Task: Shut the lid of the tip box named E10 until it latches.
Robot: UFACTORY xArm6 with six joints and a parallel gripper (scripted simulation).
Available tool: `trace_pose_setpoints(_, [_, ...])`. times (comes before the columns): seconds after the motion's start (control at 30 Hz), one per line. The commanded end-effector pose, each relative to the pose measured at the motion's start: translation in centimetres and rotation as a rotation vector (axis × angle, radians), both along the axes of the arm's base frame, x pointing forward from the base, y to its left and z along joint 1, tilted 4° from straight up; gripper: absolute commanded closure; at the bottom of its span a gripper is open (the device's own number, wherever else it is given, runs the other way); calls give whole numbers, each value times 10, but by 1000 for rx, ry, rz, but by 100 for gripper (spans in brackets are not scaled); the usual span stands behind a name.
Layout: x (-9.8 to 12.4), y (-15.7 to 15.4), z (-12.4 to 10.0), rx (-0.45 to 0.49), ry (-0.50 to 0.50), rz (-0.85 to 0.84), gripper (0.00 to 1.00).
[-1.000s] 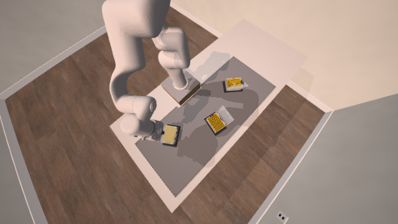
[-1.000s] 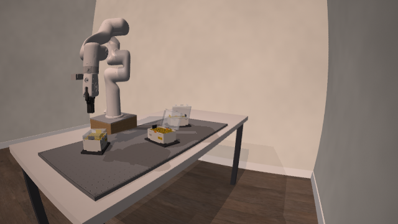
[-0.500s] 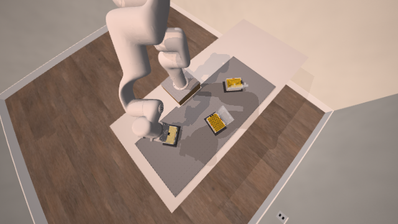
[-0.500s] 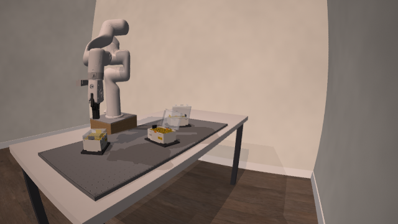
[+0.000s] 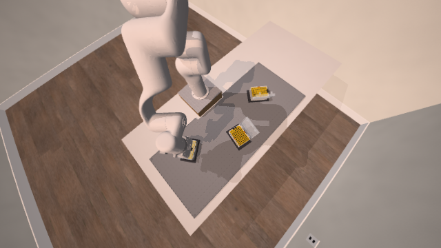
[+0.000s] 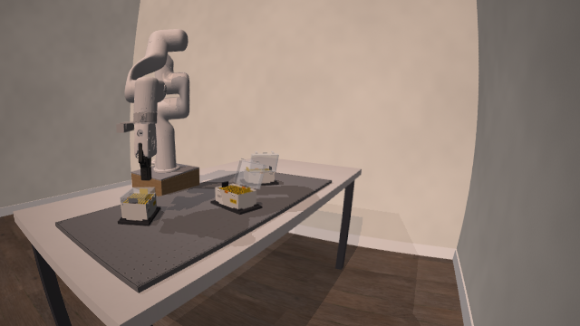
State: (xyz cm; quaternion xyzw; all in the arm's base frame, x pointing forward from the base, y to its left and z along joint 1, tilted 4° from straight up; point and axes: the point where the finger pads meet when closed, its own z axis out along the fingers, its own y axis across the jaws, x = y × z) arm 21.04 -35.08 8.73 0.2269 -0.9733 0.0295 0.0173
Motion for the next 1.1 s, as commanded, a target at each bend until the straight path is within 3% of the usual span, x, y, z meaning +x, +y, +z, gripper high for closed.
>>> trace_pose_setpoints(0.0, [1,-1,1,-4,-3,0,100])
trace_pose_setpoints(0.3, [2,-1,1,-4,-3,0,100])
trace_pose_setpoints(1.07, [1,-3,-29,-4,-2,0,100])
